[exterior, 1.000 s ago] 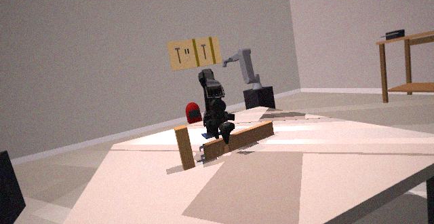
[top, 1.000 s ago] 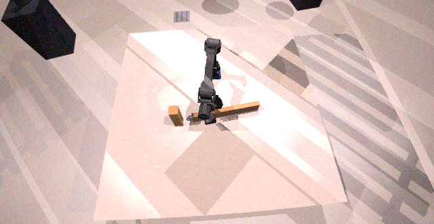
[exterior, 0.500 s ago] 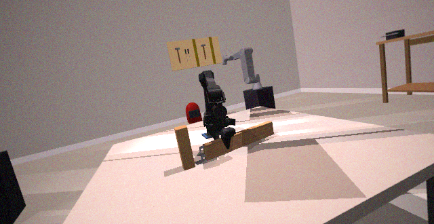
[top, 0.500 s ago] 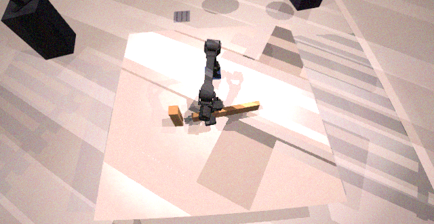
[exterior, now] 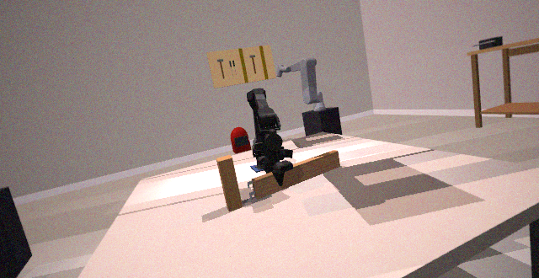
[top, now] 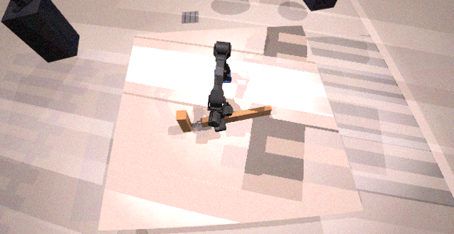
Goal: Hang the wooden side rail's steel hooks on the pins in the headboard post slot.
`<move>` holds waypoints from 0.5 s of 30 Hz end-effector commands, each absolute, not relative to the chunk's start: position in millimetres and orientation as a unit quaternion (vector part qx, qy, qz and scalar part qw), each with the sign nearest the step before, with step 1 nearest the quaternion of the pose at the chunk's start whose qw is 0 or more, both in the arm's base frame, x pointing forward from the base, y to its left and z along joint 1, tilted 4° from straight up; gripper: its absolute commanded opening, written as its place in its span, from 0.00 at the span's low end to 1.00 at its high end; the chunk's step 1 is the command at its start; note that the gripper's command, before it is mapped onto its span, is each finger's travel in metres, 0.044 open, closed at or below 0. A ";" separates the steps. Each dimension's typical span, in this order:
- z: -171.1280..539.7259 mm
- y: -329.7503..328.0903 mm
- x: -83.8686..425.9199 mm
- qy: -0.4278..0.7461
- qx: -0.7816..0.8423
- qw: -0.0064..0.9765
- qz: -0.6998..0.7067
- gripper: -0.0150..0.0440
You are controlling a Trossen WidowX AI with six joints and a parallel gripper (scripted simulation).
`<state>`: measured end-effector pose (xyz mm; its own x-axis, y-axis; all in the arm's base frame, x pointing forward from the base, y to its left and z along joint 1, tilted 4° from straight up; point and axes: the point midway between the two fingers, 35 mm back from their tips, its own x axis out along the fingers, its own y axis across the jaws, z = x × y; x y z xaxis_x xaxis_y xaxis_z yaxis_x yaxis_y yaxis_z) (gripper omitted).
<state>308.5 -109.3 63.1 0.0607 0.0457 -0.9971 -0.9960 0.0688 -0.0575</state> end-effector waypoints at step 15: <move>62.8 -108.9 308.9 0.489 -0.484 0.545 0.479 0.25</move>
